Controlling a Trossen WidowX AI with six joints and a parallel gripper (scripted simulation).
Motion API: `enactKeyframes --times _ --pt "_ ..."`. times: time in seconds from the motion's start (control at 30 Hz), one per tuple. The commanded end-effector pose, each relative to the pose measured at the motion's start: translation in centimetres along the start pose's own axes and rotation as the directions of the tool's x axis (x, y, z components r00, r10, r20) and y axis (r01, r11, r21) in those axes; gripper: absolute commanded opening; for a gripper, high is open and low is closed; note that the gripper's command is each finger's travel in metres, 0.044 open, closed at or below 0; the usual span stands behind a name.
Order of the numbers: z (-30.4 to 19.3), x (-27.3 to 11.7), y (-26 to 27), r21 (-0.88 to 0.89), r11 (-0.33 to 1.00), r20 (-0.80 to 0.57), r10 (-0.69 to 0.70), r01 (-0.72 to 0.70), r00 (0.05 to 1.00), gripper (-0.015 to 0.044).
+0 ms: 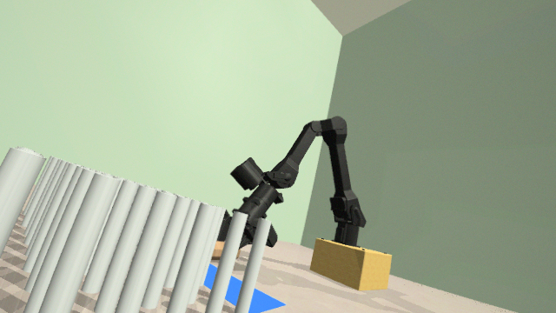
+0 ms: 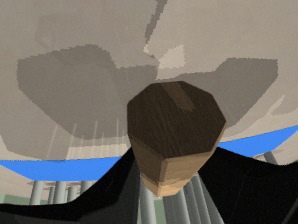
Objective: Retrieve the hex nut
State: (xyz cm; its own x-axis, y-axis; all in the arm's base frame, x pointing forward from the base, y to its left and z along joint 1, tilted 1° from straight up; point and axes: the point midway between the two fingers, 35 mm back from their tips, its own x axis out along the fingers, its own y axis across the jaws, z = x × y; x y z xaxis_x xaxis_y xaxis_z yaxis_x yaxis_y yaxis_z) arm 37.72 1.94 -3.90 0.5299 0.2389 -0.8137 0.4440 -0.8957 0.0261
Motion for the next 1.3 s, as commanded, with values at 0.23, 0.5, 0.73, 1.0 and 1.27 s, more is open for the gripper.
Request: enactKeyframes --times 0.23,0.5,0.73,1.0,1.27 --pt "0.5 -0.4 -0.1 -0.005 1.0 -0.004 -0.005 0.005 1.0 0.0" --pt "1.0 -0.7 -0.1 -0.005 1.0 -0.004 -0.005 0.005 1.0 0.0" --pt "1.4 -1.0 -0.1 -0.005 1.0 -0.003 -0.005 0.005 1.0 0.0" --pt "1.9 -1.3 -0.1 -0.005 1.0 -0.003 -0.005 0.005 1.0 0.0" --pt "2.4 -1.6 -0.1 -0.005 1.0 -0.002 -0.005 0.005 1.0 0.0"
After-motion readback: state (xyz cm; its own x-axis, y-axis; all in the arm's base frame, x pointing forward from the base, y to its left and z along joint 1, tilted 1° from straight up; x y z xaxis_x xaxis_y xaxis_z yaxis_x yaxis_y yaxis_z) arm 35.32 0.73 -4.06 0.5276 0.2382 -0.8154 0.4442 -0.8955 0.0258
